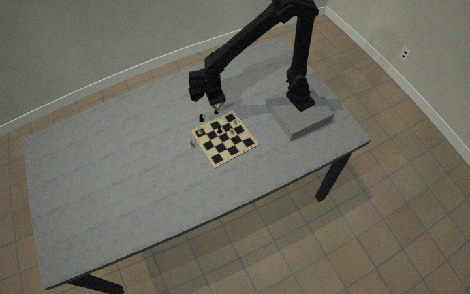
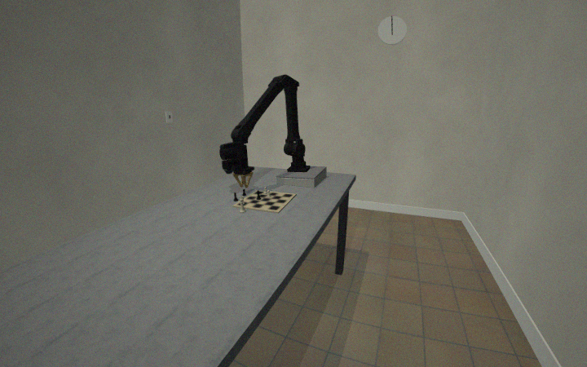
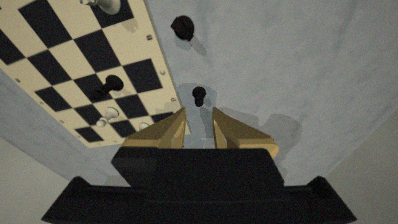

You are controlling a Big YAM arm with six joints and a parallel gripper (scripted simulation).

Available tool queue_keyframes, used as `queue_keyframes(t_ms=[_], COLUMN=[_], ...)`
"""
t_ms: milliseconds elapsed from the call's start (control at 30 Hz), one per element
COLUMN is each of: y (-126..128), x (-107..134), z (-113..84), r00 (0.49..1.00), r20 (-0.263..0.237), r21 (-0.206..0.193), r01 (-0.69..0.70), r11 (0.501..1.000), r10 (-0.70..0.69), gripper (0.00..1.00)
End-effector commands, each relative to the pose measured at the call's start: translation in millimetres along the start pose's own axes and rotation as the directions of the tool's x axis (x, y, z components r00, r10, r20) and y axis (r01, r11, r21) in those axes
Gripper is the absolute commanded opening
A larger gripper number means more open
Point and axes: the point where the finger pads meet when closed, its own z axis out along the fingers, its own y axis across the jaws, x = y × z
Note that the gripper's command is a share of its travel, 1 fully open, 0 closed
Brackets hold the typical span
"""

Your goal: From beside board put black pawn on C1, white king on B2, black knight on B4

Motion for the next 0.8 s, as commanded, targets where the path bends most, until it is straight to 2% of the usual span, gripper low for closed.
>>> queue_keyframes(t_ms=[0, 767], y=[-8.2, -9.1], x=[-14.7, -16.9], z=[-9.3, -9.6], r00=[0.999, 0.999], r20=[0.034, 0.035], r21=[0.013, 0.013], r01=[-0.002, -0.001], r11=[1.0, 1.0], r10=[0.001, 0.0], gripper=[0.32, 0.32])
